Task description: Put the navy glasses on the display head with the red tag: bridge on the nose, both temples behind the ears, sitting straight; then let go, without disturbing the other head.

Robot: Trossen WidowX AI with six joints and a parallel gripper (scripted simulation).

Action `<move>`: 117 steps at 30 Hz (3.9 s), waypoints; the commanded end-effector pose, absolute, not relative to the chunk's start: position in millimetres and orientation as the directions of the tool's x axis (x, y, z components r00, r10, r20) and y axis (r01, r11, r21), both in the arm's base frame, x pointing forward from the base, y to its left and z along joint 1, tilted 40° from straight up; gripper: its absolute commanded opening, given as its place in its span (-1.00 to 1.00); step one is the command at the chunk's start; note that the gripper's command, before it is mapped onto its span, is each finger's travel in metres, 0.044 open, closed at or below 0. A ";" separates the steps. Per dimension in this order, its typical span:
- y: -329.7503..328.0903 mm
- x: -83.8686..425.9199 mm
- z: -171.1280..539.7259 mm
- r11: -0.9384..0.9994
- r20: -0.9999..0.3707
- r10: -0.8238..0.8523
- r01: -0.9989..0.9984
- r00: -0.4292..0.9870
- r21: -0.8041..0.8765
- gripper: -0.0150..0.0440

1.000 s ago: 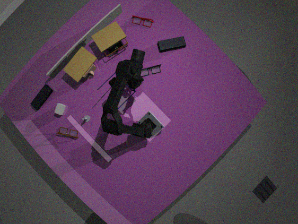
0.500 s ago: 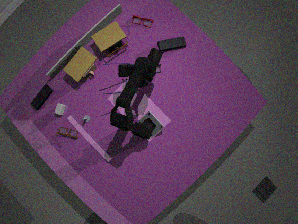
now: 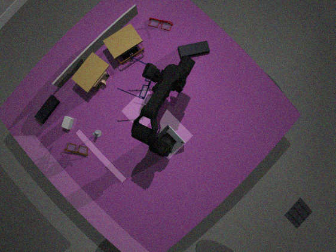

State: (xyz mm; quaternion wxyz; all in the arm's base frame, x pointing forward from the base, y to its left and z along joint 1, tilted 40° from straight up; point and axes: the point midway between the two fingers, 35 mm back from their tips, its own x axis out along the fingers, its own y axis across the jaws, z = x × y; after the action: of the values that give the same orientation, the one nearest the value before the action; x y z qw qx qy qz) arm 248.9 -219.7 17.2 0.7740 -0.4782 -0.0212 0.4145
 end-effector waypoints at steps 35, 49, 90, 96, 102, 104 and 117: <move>-206.0 254.9 22.0 -0.242 -0.404 0.696 -0.335 0.594 -0.911 -0.49; -192.9 259.9 26.6 -0.562 -0.442 0.721 0.076 0.533 -0.824 -0.49; -155.8 269.9 39.6 -0.254 -0.555 0.753 0.934 0.353 0.249 -0.49; -150.6 270.8 41.4 -0.086 -0.571 0.753 0.909 0.327 0.407 -0.49; -145.4 271.6 43.3 0.088 -0.587 0.751 0.836 0.302 0.541 -0.49; -143.7 271.9 43.9 0.145 -0.593 0.750 0.802 0.293 0.580 -0.49; -132.8 273.2 47.8 0.478 -0.627 0.741 0.468 0.239 0.743 -0.49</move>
State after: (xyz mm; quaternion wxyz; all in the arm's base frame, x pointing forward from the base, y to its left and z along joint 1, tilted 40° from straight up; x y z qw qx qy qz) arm 273.6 -136.8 47.6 0.5795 0.5411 0.6046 0.0765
